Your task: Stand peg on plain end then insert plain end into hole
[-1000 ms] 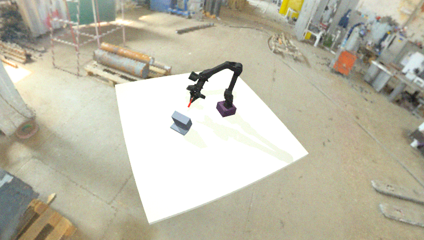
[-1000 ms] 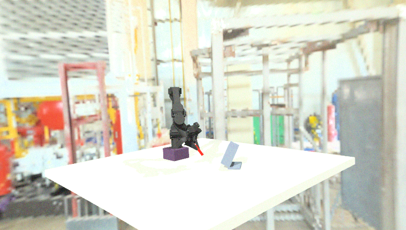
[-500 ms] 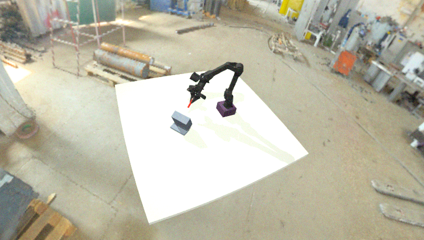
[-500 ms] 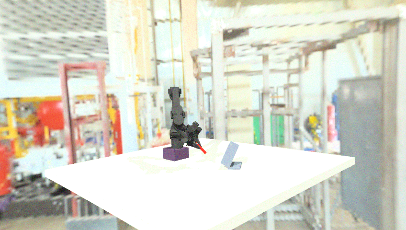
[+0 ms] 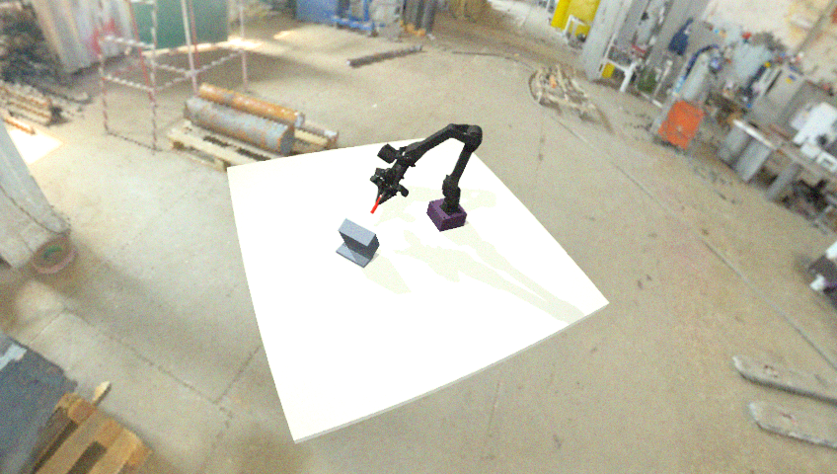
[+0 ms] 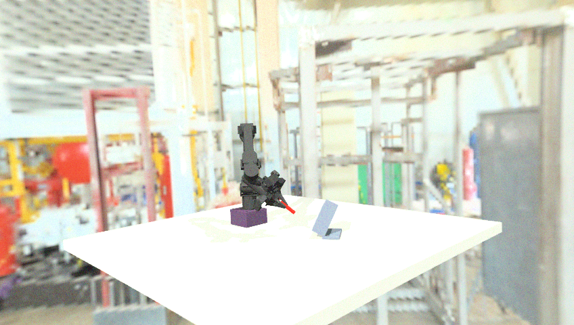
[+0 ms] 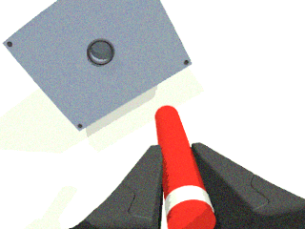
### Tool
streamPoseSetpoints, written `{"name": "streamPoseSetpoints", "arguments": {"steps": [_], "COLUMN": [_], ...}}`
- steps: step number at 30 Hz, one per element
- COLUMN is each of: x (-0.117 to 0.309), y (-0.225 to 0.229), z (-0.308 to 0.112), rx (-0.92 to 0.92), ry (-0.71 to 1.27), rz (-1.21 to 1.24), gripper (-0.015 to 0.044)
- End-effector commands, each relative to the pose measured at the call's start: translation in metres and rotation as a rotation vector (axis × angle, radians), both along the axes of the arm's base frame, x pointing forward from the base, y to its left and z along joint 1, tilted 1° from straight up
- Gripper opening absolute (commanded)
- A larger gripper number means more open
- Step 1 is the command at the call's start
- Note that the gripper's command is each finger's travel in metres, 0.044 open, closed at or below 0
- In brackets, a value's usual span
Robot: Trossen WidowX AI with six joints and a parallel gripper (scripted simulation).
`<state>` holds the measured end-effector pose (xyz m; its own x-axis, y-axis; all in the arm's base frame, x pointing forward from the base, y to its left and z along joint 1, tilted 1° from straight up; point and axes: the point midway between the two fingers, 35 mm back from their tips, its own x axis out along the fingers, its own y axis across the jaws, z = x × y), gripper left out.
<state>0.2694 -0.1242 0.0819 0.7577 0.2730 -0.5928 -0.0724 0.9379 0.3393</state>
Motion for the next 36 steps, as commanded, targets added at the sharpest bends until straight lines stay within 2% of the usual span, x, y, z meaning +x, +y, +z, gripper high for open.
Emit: {"name": "streamPoseSetpoints", "arguments": {"steps": [1, 36], "x": [0.000, 0.023], "y": [0.003, 0.022], "z": [0.002, -0.003], "rx": [0.021, 0.079], "ry": [-0.030, -0.118], "rz": [0.001, 0.012], "gripper": [0.0000, 0.0000]}}
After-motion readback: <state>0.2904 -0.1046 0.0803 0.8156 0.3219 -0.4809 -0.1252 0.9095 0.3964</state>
